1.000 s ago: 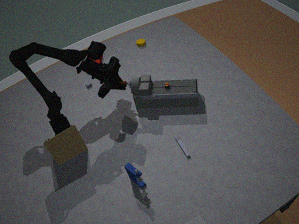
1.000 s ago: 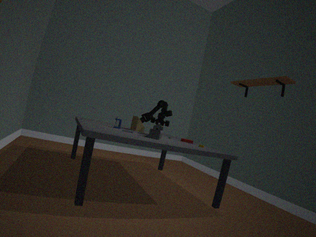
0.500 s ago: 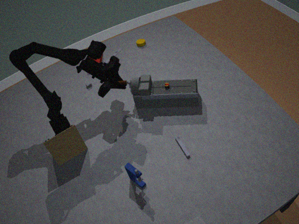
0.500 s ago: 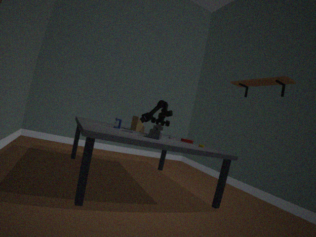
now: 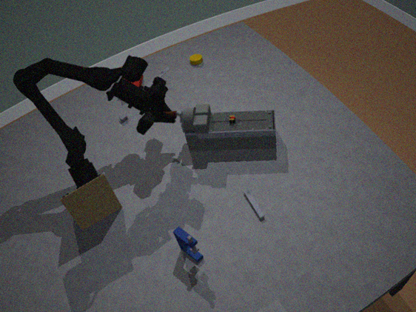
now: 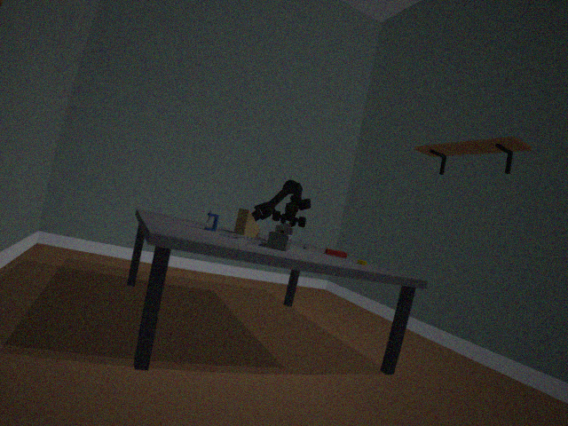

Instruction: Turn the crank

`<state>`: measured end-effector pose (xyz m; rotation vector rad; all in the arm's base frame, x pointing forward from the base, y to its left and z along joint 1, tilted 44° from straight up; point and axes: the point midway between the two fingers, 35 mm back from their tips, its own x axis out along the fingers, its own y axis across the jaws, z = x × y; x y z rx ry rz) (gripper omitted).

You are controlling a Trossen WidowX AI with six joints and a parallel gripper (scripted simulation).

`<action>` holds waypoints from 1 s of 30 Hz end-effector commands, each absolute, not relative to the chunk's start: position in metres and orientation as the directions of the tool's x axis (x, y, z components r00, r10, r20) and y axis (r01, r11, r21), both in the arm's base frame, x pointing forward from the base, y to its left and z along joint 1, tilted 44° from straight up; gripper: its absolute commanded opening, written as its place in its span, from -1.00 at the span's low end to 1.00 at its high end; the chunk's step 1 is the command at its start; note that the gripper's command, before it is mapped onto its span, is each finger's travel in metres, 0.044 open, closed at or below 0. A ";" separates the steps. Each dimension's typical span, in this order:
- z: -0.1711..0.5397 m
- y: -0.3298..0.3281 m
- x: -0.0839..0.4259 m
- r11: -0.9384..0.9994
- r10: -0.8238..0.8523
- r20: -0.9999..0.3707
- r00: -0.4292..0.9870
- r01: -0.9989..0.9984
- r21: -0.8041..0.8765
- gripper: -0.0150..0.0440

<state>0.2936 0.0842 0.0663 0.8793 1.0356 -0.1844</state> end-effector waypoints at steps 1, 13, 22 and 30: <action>0.072 0.090 0.298 0.653 0.271 -0.796 0.541 0.504 0.565 -0.49; 0.073 0.094 0.301 0.653 0.271 -0.796 0.542 0.504 0.566 -0.49; 0.074 0.101 0.303 0.652 0.272 -0.796 0.542 0.504 0.566 -0.49; 0.073 0.110 0.306 0.652 0.272 -0.795 0.542 0.504 0.566 -0.49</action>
